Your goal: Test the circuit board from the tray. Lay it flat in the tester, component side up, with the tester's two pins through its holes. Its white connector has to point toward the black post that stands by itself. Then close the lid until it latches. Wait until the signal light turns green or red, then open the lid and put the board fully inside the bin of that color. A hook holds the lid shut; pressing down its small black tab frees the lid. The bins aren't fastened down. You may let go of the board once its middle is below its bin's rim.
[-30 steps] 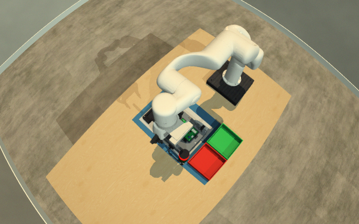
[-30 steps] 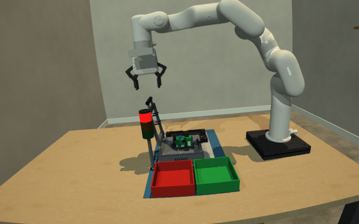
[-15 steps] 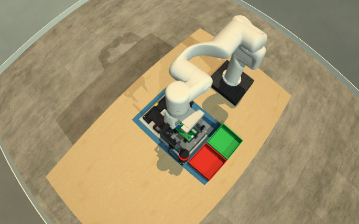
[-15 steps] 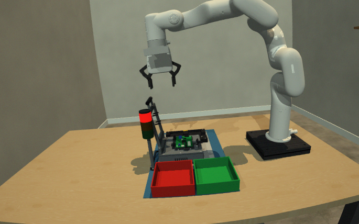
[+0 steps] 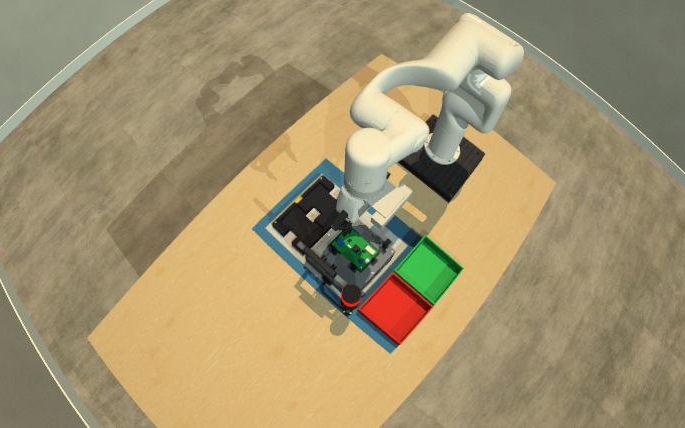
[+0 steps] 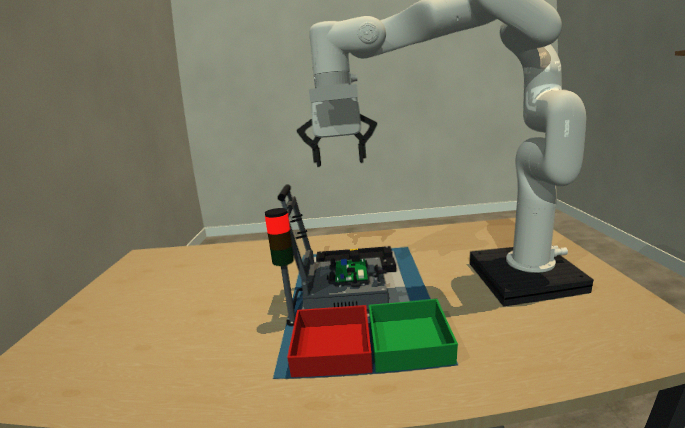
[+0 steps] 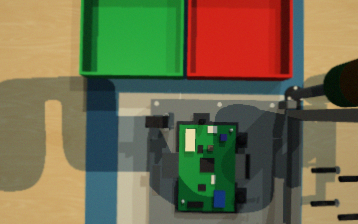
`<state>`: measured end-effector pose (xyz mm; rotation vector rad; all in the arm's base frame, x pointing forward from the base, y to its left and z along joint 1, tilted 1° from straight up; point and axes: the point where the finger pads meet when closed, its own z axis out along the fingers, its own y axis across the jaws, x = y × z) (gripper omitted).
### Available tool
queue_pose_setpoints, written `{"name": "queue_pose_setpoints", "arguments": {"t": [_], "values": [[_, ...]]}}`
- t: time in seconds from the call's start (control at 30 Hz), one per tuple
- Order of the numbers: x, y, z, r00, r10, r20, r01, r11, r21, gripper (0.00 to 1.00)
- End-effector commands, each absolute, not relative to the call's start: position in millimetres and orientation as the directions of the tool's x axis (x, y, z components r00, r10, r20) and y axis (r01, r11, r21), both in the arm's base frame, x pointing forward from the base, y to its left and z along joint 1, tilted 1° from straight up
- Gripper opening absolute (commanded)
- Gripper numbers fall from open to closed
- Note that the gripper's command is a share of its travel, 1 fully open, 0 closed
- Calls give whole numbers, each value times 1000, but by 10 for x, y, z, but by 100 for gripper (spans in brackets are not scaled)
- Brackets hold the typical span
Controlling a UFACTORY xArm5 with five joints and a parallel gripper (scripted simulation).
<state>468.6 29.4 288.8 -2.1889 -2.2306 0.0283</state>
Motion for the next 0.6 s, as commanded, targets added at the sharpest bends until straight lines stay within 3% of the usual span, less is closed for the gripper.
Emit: {"name": "queue_pose_setpoints", "arguments": {"t": [0.0, 0.57], "values": [[4650, 294, 2909, -19, 1000, -1, 1000, 19, -15, 100], [4646, 293, 2641, -19, 1000, -1, 1000, 19, -15, 100]]}}
